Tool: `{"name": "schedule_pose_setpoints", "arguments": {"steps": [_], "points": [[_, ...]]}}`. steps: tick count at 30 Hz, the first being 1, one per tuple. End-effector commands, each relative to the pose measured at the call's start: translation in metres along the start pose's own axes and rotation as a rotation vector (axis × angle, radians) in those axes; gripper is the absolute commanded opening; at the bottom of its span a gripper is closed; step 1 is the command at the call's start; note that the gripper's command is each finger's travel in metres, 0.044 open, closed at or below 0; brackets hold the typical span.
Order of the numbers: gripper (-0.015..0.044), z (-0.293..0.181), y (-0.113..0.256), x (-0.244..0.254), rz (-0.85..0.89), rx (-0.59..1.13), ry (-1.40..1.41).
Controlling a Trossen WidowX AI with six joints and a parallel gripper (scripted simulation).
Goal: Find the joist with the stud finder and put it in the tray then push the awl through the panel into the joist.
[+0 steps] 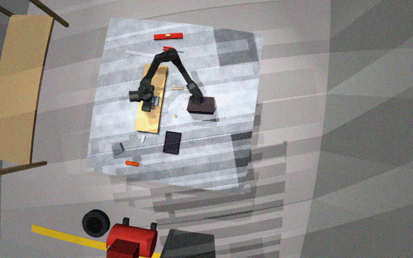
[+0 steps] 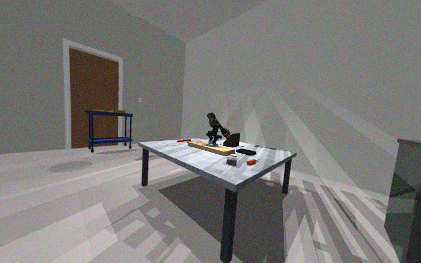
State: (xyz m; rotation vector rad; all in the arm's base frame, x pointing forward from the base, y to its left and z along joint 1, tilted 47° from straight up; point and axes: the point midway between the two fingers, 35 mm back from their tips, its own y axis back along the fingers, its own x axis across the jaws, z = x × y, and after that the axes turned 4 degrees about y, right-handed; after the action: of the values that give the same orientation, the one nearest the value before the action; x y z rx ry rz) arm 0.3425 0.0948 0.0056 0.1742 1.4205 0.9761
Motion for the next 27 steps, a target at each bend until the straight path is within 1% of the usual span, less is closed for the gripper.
{"name": "schedule_pose_setpoints", "arguments": {"steps": [1, 27], "points": [[0.0000, 0.000, 0.000, 0.018, 0.008, 0.001, 0.003], [0.0000, 0.006, 0.002, 0.104, 0.012, 0.000, 0.001]]}}
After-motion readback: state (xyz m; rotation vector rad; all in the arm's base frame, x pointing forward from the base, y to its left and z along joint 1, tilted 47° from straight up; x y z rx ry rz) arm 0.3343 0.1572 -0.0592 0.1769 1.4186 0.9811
